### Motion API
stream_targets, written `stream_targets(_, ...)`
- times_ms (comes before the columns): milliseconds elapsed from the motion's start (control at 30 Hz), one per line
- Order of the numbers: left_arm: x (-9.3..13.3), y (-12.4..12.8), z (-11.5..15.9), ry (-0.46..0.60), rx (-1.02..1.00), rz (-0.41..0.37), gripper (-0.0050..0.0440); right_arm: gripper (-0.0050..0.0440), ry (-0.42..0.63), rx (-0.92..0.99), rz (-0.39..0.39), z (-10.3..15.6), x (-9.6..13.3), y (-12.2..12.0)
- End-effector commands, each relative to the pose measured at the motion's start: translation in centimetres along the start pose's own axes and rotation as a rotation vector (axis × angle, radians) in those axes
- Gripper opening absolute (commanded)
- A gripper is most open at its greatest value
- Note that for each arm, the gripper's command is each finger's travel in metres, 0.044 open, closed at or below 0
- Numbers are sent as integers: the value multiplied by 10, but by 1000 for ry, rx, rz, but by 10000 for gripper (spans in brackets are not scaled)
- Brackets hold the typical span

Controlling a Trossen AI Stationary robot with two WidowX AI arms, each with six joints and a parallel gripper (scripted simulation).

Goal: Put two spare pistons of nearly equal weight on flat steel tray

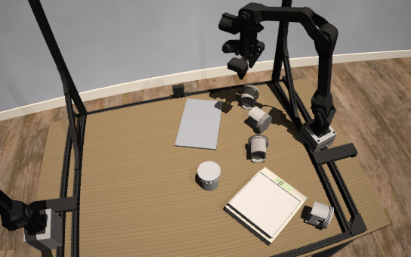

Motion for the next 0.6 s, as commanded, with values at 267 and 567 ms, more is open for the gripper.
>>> stream_targets(267, 0, 46, 13, 3, 185, 1, 378, 440, 1, 1, -2, 0, 0, 0)
stream_targets(567, 0, 88, 28, 4, 297, 1, 378, 440, 1, 1, -2, 0, 0, 0)
Point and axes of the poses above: on each arm, the point midway between the two fingers, 35 mm back from their tips, its own x axis back along the fingers, its own y axis across the jaws, z = x × y, the point moved 6 cm from there along x, back along the fingers, and after that the axes turned 7 degrees about -x, right-handed, at the moved point
